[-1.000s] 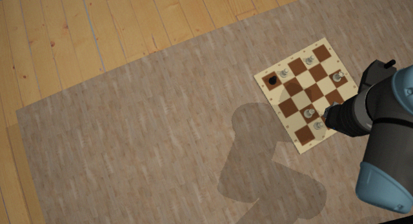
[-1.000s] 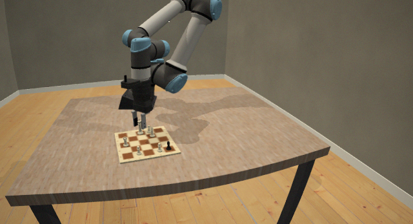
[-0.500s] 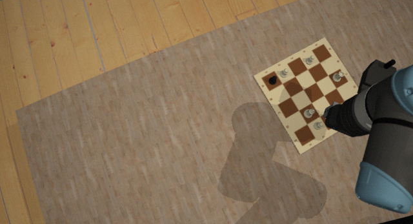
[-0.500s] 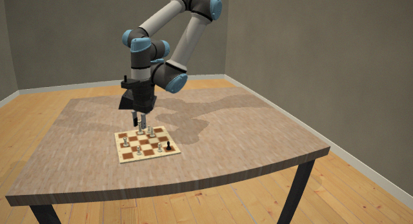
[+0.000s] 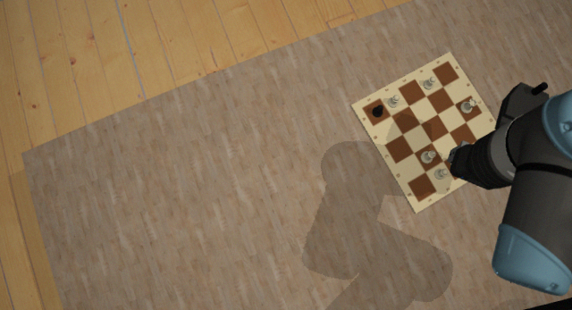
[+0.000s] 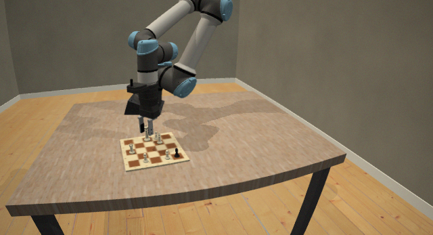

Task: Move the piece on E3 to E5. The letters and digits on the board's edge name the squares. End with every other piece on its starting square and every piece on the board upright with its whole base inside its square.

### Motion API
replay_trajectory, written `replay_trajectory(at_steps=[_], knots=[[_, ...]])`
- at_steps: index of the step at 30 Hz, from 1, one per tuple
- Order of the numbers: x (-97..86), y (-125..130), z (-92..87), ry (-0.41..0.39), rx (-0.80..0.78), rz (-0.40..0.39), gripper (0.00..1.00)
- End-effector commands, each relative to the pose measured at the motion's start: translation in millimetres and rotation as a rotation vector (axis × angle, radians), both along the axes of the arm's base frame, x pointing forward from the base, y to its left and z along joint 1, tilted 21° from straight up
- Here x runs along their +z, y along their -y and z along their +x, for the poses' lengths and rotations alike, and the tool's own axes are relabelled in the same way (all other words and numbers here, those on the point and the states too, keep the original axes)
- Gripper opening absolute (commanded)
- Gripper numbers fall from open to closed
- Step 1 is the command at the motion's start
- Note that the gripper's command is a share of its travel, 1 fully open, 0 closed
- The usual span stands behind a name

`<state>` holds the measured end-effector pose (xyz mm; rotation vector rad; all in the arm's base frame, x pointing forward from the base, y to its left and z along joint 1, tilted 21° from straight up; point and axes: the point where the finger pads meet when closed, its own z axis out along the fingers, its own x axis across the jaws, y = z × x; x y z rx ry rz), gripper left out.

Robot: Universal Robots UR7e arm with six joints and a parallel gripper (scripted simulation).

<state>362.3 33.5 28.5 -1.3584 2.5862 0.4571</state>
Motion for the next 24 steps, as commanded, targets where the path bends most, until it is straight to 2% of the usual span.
replay_trajectory(at_steps=[1, 3, 4, 24], knots=[[0.3, 0.3, 0.3, 0.001, 0.000, 0.000, 0.79], [0.3, 0.3, 0.3, 0.001, 0.000, 0.000, 0.79], [0.3, 0.3, 0.3, 0.001, 0.000, 0.000, 0.00], [0.3, 0.3, 0.3, 0.001, 0.000, 0.000, 0.00]])
